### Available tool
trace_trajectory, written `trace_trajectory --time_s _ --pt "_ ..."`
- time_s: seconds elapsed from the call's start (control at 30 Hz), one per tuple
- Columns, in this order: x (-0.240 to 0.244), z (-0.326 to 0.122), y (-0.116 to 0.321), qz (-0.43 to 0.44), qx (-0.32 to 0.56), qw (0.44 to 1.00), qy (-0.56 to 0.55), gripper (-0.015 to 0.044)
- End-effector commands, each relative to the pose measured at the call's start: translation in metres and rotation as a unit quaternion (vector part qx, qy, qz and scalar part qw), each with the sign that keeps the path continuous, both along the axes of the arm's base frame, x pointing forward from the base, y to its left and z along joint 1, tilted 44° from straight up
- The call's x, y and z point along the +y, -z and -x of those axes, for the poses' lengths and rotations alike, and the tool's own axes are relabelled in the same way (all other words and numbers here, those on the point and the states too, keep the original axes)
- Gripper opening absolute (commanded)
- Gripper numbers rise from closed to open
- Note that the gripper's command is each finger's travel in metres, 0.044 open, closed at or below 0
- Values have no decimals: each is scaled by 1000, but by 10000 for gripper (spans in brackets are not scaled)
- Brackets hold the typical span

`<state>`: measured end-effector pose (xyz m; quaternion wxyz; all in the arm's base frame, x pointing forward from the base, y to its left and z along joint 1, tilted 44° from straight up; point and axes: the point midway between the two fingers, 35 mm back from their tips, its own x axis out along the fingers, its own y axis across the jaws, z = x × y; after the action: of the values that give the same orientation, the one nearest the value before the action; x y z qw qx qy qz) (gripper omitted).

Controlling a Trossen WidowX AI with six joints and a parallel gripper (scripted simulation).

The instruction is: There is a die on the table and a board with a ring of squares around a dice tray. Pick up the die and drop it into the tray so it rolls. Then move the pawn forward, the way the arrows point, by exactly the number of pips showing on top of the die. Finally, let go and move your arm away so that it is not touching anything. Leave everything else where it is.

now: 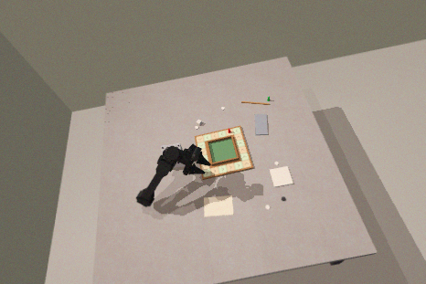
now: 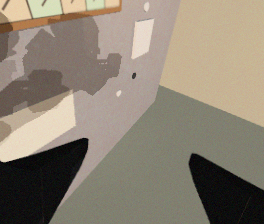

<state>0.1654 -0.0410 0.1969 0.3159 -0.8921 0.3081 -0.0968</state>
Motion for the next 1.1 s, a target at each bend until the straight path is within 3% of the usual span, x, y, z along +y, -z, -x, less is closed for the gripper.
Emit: trace_trajectory --time_s 0.0,0.13,0.53,0.87,1.07 --pt "1 -1 0 -3 -1 1000 -2 374" --pt "24 -17 -4 -71 -21 996 -45 275" --pt "110 -65 21 -346 -15 934 -92 275" --pt "181 -82 85 -525 37 850 12 275" --pt "207 -83 130 -599 11 790 128 275"
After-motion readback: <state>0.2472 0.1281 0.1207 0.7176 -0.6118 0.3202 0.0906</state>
